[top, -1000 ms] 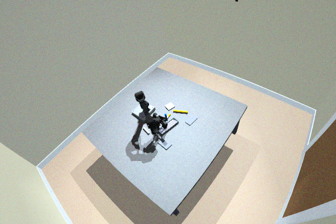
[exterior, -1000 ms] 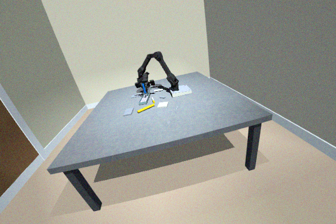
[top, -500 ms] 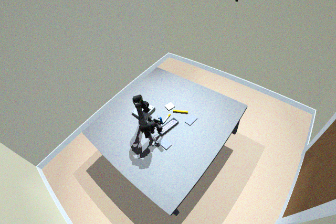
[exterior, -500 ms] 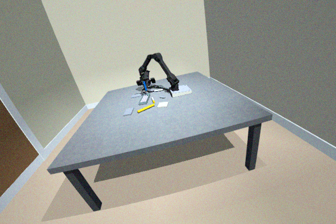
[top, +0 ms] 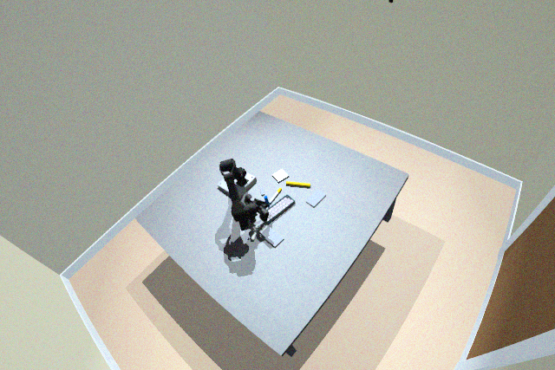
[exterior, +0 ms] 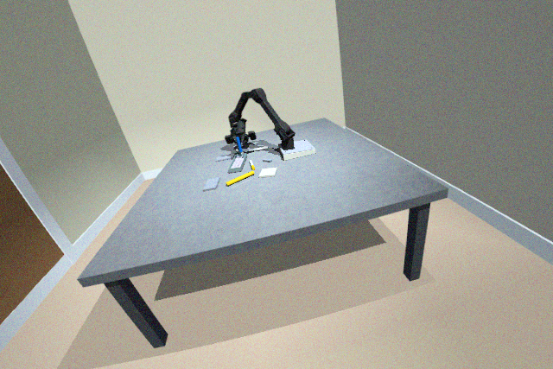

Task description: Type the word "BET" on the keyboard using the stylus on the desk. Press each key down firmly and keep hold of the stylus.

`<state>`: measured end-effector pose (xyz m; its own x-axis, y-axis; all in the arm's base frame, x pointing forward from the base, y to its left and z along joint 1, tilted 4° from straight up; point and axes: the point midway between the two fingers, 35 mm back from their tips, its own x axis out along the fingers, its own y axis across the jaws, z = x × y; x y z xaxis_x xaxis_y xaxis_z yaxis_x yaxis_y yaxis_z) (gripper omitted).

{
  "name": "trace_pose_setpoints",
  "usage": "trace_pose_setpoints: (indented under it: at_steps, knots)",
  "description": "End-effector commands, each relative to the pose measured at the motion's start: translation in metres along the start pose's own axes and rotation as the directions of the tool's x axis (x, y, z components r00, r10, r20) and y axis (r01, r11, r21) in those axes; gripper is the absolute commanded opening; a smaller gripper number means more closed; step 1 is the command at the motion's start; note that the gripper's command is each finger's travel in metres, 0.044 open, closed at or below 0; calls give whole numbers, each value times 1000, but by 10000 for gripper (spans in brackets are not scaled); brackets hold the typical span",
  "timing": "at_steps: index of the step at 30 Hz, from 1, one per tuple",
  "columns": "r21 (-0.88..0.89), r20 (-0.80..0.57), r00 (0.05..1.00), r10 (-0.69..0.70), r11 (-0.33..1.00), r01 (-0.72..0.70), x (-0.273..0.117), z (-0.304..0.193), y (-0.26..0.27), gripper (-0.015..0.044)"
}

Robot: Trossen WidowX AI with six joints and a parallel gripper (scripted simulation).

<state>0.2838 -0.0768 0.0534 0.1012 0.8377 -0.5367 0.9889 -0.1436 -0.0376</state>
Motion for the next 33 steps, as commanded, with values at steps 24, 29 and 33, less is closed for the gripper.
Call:
trace_pose_setpoints:
  at_steps: [24, 29, 33]
  knots:
    - [1, 1, 1000, -6, 1000, 6, 6, 10, -2, 81]
    - [1, 1, 1000, -6, 1000, 6, 7, 10, -2, 81]
    - [1, 1, 1000, -6, 1000, 6, 7, 11, -2, 81]
